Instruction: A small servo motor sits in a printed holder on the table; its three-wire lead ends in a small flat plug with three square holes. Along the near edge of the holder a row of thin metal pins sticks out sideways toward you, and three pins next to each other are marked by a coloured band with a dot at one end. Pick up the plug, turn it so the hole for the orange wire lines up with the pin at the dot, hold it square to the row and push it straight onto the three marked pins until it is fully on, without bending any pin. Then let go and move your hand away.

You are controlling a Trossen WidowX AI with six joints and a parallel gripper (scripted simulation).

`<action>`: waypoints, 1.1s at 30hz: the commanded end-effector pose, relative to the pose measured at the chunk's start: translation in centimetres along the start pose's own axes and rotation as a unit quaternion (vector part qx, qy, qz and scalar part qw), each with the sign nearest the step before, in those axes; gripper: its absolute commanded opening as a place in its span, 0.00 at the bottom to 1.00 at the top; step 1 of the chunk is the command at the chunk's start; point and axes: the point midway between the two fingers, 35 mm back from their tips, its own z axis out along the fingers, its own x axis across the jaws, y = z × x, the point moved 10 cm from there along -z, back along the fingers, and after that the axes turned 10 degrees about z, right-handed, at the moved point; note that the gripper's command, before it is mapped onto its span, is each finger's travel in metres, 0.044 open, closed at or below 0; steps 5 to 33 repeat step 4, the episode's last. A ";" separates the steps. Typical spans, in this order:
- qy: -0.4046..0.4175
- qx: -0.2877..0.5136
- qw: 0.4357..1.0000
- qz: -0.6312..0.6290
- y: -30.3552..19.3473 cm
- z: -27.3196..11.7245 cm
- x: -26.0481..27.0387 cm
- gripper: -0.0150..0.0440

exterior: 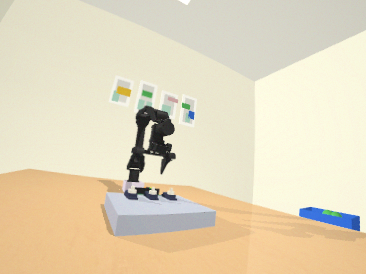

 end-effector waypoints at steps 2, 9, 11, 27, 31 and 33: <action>-0.002 0.001 1.000 0.000 0.0 0.0 0.0 1.00; -0.002 0.001 1.000 0.000 0.0 0.0 0.0 1.00; -0.002 0.001 1.000 0.000 0.0 0.0 0.0 1.00; -0.002 0.001 1.000 0.000 0.0 0.0 0.0 1.00; -0.002 0.001 1.000 0.000 0.0 0.0 0.0 1.00; -0.002 0.001 1.000 0.000 0.0 0.0 0.0 1.00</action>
